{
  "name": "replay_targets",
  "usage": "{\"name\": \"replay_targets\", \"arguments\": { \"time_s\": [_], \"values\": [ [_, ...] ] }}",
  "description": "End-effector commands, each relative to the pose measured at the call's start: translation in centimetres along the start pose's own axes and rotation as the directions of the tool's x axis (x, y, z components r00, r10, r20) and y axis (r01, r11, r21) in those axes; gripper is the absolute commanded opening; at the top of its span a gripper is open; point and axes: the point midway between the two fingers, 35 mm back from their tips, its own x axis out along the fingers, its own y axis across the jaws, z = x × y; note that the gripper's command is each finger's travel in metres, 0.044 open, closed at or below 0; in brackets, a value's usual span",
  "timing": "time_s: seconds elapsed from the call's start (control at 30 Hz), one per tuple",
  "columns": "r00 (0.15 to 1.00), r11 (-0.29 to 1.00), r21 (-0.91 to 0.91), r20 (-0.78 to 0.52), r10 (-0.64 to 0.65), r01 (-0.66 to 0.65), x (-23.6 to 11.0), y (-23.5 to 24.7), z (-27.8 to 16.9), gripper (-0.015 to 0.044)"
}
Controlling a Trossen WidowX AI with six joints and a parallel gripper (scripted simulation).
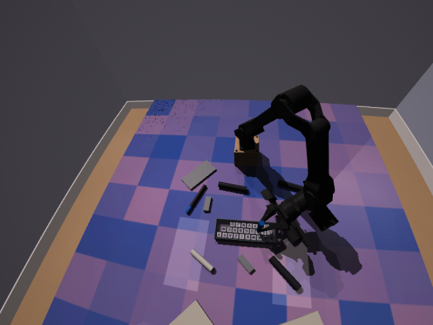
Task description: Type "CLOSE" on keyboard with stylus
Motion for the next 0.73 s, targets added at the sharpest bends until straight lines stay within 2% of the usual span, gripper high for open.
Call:
{"name": "replay_targets", "arguments": {
  "time_s": [0.0, 0.27, 0.7],
  "values": [
    [1.000, 1.000, -0.008, -0.004, 0.002, -0.002, -0.1, 0.0, -0.2, 0.0081],
    [1.000, 1.000, -0.008, -0.003, 0.002, -0.002, -1.7, 0.0, -3.1, 0.0081],
    [1.000, 1.000, -0.006, -0.001, 0.003, -0.003, -1.7, 0.0, -2.9, 0.0081]
  ]
}}
